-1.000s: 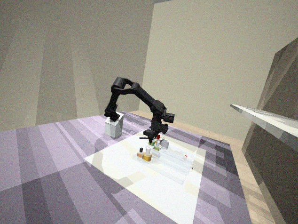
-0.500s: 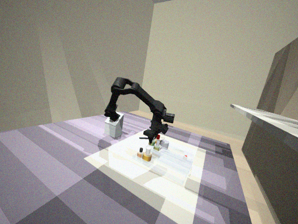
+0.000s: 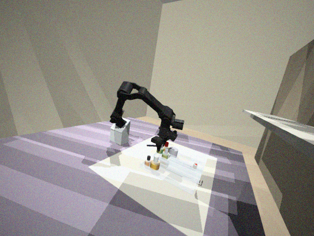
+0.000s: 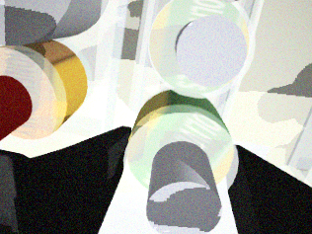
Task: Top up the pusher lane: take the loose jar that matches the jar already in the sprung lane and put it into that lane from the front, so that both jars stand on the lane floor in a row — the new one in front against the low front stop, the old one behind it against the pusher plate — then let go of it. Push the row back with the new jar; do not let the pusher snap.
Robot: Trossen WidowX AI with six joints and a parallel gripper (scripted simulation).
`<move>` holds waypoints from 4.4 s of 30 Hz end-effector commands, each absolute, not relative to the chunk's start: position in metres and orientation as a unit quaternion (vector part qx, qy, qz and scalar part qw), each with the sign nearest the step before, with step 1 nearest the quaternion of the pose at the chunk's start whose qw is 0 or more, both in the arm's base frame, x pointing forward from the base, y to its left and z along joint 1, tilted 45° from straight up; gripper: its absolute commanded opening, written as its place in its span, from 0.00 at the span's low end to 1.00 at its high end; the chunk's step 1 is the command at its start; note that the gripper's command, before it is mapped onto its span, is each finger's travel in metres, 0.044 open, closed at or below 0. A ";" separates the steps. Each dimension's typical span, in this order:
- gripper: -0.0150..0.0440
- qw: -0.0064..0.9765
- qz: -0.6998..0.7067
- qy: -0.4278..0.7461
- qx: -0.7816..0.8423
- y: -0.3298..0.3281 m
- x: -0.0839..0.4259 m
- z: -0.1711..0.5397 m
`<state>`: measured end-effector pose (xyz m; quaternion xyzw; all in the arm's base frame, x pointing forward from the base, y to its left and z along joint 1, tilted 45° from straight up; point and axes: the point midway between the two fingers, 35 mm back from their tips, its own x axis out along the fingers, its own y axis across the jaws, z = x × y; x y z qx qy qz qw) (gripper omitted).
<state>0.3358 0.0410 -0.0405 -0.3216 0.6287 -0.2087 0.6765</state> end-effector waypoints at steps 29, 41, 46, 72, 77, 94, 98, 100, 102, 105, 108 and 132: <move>0.25 0.684 -0.212 0.619 -0.322 0.043 0.347 -0.038; 0.25 0.684 -0.212 0.619 -0.322 0.040 0.347 -0.040; 0.25 0.684 -0.212 0.619 -0.322 0.039 0.348 -0.042; 0.25 0.684 -0.212 0.619 -0.322 0.032 0.348 -0.049; 0.25 0.684 -0.212 0.619 -0.322 0.030 0.348 -0.050; 0.25 0.684 -0.213 0.619 -0.322 0.025 0.348 -0.055; 0.25 0.684 -0.213 0.619 -0.322 0.025 0.347 -0.056; 0.25 0.684 -0.213 0.619 -0.322 0.024 0.347 -0.056; 0.25 0.684 -0.213 0.619 -0.322 0.024 0.346 -0.056; 0.25 0.684 -0.213 0.619 -0.322 0.024 0.346 -0.056; 0.25 0.684 -0.213 0.619 -0.322 0.024 0.345 -0.056; 0.25 0.684 -0.213 0.619 -0.323 0.023 0.341 -0.056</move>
